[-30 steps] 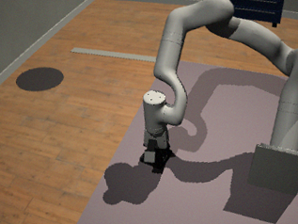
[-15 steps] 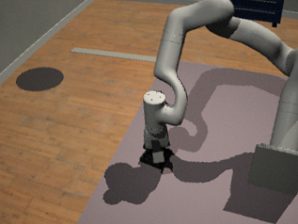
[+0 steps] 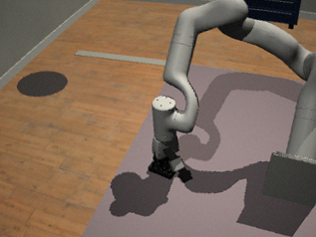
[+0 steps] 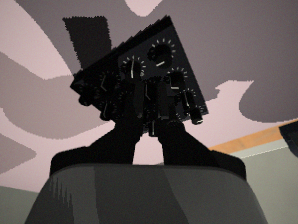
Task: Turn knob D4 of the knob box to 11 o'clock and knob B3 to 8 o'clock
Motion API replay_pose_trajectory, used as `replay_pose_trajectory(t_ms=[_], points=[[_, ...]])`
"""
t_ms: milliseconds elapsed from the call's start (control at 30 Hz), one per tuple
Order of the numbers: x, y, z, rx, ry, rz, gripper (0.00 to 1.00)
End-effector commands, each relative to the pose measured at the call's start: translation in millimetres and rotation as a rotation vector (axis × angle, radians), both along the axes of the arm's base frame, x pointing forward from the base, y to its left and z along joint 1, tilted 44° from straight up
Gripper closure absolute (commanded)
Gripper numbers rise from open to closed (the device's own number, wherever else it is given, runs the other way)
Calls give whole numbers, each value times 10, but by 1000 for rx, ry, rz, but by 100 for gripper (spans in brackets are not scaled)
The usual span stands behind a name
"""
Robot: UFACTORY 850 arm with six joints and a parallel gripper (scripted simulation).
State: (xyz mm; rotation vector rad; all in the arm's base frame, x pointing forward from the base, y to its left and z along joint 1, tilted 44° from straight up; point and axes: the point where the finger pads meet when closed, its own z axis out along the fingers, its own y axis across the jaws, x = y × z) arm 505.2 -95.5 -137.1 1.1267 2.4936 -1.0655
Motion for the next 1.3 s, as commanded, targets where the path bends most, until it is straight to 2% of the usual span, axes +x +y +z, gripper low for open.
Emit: replay_pose_trajectory(t_ms=[0,533,967,1267], points=[[9,5,5,12,77,68,92],[9,5,5,45,290,291,92],[9,5,5,59,382,387,92],[9,5,5,64,410,417,92]])
